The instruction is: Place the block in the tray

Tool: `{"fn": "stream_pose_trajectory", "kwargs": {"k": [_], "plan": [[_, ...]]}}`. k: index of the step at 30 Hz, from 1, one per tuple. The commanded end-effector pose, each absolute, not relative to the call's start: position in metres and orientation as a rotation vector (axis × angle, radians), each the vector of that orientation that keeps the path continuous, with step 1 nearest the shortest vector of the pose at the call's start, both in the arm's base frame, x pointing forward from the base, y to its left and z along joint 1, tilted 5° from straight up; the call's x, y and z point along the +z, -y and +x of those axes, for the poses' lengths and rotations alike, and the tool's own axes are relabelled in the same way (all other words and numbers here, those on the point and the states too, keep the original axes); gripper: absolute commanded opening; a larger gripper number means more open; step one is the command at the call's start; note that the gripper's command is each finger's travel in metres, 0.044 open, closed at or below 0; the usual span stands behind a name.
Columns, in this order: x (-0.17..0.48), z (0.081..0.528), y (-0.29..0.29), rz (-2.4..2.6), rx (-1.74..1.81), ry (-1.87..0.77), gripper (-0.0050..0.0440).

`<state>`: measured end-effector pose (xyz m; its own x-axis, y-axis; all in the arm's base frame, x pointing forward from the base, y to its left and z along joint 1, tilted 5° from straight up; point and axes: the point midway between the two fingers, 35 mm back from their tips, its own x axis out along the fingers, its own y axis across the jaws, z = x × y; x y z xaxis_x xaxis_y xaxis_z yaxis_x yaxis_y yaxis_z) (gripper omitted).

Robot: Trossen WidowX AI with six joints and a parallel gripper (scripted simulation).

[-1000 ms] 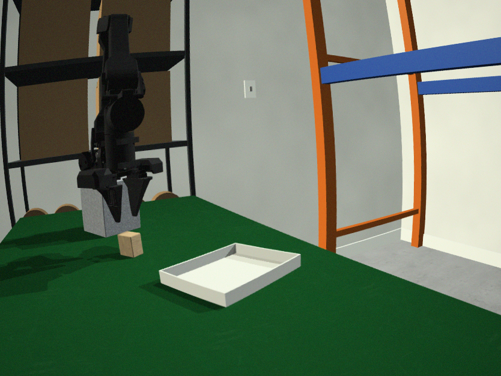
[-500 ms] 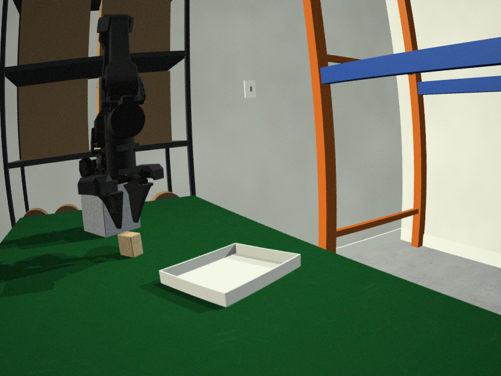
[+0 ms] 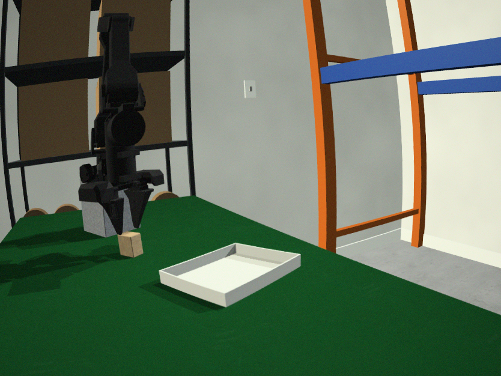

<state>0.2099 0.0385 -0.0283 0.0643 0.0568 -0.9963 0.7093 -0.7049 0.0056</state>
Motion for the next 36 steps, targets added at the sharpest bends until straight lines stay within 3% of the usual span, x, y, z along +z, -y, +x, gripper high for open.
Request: {"fn": "stream_pose_trajectory", "kwargs": {"k": [1,36], "plan": [[-0.0269,0.2134,-0.0387,1.856,-1.678,-0.75,0.0227],[-0.0269,0.2134,-0.0387,1.856,-1.678,-0.75,0.0227]]}}
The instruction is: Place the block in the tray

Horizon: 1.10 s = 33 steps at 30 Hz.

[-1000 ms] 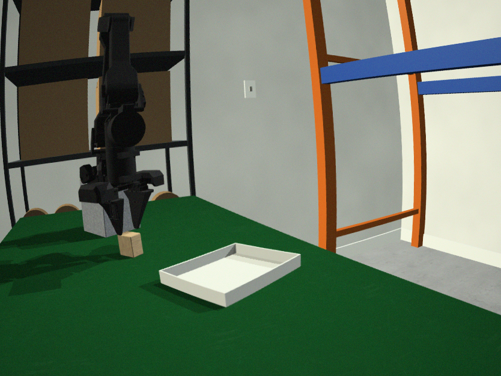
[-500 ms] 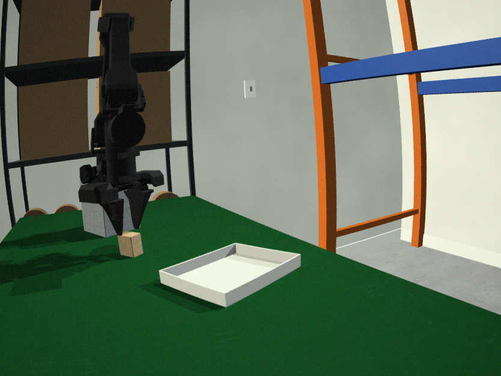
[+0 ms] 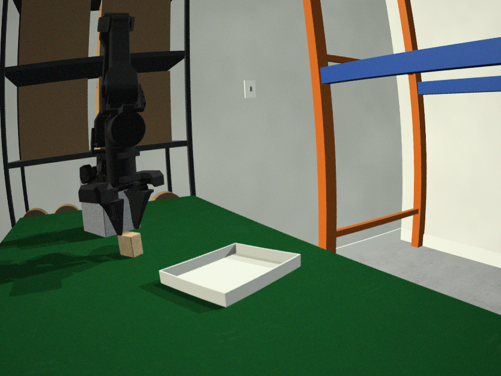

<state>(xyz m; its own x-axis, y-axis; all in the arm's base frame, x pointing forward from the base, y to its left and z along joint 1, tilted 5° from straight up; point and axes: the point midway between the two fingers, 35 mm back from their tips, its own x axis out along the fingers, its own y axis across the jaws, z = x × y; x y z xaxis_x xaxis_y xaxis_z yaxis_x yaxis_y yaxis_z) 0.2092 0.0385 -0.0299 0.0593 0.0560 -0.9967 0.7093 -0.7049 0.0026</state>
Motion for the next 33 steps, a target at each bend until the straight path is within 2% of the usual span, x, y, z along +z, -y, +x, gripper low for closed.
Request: {"fn": "stream_pose_trajectory", "kwargs": {"k": [1,33], "plan": [[-0.0269,0.2134,-0.0387,1.856,-1.678,-0.75,0.0227],[-0.0281,0.2179,-0.0391,1.856,-1.678,-0.75,0.0227]]}}
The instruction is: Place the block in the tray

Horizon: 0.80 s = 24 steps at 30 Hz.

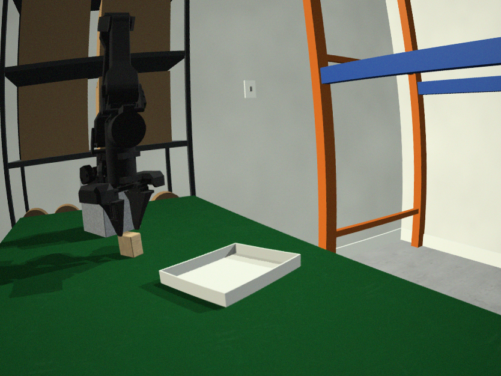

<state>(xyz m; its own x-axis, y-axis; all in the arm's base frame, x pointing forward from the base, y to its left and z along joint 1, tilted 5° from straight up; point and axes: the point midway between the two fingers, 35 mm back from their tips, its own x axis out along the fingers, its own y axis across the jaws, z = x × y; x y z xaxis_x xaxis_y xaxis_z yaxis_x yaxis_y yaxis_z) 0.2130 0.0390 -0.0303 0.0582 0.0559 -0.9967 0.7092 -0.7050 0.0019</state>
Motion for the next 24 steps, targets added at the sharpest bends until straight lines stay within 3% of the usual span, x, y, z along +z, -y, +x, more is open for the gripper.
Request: {"fn": "stream_pose_trajectory", "kwargs": {"k": [1,24], "plan": [[-0.029,0.218,-0.039,1.856,-1.678,-0.75,0.0227],[-0.067,0.221,-0.041,1.856,-1.678,-0.75,0.0227]]}}
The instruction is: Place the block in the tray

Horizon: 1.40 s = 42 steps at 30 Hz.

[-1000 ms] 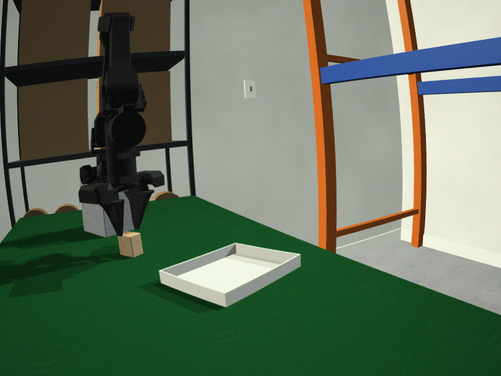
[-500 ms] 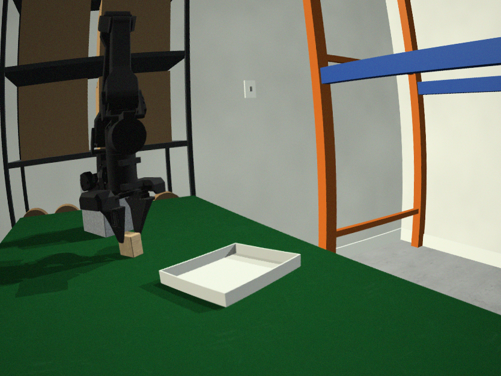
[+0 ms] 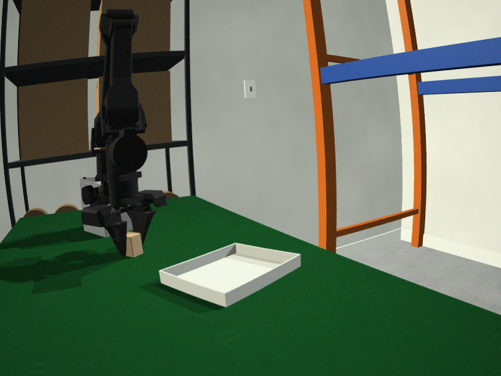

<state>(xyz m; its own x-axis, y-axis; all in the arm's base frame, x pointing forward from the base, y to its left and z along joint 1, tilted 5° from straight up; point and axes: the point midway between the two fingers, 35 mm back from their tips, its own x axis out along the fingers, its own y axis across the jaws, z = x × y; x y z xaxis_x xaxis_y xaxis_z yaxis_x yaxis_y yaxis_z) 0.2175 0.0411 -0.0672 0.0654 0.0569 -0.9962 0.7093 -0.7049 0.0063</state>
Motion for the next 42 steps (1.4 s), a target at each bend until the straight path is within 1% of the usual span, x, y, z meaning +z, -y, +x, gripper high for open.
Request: {"fn": "stream_pose_trajectory", "kwargs": {"k": [1,32,33,42], "plan": [[-0.0671,0.221,-0.0413,1.856,-1.678,-0.75,0.0227],[-0.0671,0.221,-0.0413,1.856,-1.678,-0.75,0.0227],[-0.0671,0.221,-0.0413,1.856,-1.678,-0.75,0.0],[-0.0671,0.221,-0.0413,1.856,-1.678,-0.75,0.0]]}}
